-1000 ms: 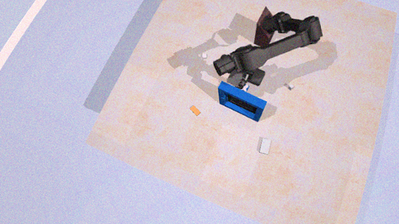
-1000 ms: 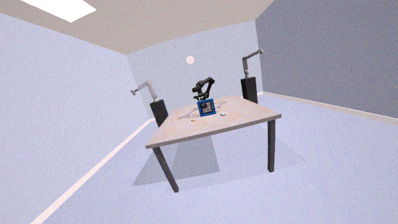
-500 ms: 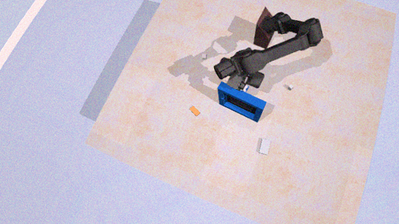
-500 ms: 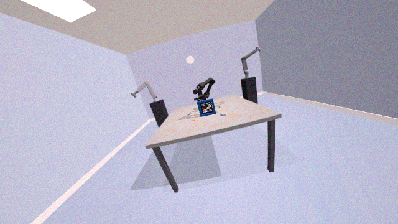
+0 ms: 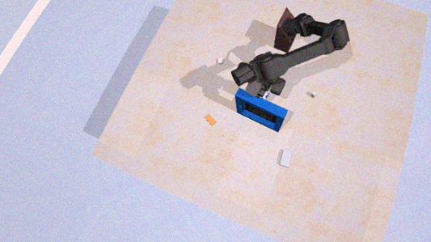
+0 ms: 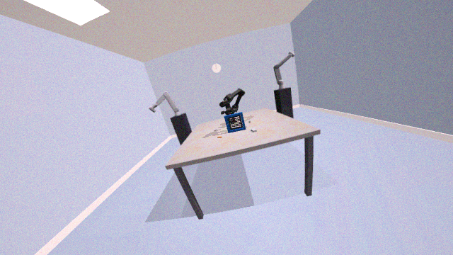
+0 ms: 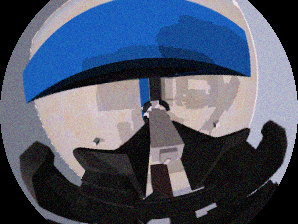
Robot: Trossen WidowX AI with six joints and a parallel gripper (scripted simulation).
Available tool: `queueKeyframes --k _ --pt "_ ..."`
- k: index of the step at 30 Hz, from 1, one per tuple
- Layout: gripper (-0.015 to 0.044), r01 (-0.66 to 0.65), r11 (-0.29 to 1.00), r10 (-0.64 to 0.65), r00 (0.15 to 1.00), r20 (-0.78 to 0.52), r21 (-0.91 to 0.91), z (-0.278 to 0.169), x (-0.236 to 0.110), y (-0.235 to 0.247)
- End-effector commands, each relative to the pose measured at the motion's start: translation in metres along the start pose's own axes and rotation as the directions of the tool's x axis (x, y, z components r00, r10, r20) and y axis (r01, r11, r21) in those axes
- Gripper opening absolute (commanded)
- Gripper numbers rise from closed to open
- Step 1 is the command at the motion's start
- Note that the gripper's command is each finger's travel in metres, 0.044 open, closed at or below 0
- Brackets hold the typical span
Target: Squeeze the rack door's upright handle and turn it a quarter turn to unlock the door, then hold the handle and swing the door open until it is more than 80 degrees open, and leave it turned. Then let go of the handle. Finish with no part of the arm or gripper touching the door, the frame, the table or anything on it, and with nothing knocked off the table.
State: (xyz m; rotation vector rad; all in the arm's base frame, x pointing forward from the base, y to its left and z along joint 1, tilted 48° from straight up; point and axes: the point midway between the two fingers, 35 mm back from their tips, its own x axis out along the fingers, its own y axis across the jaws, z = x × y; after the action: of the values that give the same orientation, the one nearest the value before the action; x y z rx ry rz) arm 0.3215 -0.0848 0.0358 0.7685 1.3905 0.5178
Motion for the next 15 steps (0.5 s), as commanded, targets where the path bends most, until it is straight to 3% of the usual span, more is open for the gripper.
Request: queueKeyframes --k 1,8,15 --pt "0.0036 -0.002 1.000 0.002 1.000 0.000 0.005 -0.0007 0.0007 0.0002" --pt "0.0020 -0.002 0.999 0.002 1.000 0.000 0.037 -0.0007 0.0007 0.0002" --pt "0.0020 -0.002 0.931 0.002 1.000 0.000 0.365 -0.0007 0.0007 0.0002"
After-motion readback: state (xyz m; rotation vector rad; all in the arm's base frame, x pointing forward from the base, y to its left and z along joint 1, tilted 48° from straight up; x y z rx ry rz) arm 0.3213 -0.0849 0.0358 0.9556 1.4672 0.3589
